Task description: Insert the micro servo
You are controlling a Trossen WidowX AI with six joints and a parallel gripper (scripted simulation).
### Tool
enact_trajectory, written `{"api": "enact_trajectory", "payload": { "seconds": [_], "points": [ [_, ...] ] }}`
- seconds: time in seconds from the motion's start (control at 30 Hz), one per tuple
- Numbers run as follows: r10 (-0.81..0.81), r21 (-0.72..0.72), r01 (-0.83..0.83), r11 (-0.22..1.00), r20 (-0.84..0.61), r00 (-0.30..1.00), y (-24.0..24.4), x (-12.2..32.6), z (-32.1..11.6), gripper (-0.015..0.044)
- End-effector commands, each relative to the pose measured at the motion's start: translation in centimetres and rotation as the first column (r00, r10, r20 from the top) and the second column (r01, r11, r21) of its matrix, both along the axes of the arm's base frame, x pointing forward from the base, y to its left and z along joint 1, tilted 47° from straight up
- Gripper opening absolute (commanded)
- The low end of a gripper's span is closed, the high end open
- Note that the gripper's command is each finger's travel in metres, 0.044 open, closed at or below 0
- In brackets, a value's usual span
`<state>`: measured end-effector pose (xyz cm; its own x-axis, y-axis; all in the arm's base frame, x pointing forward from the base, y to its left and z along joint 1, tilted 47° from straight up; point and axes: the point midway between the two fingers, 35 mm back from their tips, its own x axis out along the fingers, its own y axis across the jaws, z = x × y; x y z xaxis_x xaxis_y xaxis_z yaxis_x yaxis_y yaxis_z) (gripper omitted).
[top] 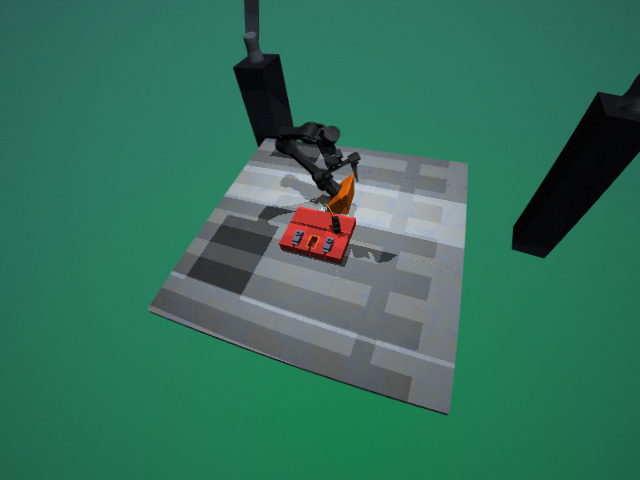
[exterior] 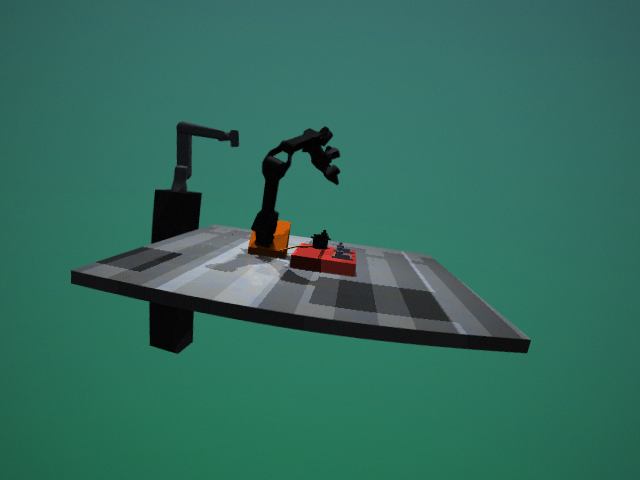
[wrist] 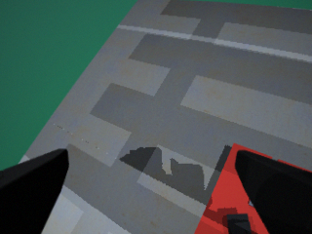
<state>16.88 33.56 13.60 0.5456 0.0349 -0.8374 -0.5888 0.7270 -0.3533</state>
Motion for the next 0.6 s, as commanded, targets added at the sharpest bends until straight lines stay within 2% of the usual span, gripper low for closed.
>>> {"api": "enact_trajectory", "payload": {
  "seconds": [0.0, 0.27, 0.57],
  "points": [
    [-0.060, -0.127, 0.055, 0.990, -0.041, 0.997, -2.7, 0.8, -2.6, 0.0440],
    [-0.184, -0.363, 0.136, 0.922, -0.101, 0.978, -8.3, 1.9, -6.1, 0.0440],
    [-0.334, -0.604, 0.181, 0.776, -0.150, 0.931, -14.5, 2.1, -8.5, 0.0440]
  ]
}}
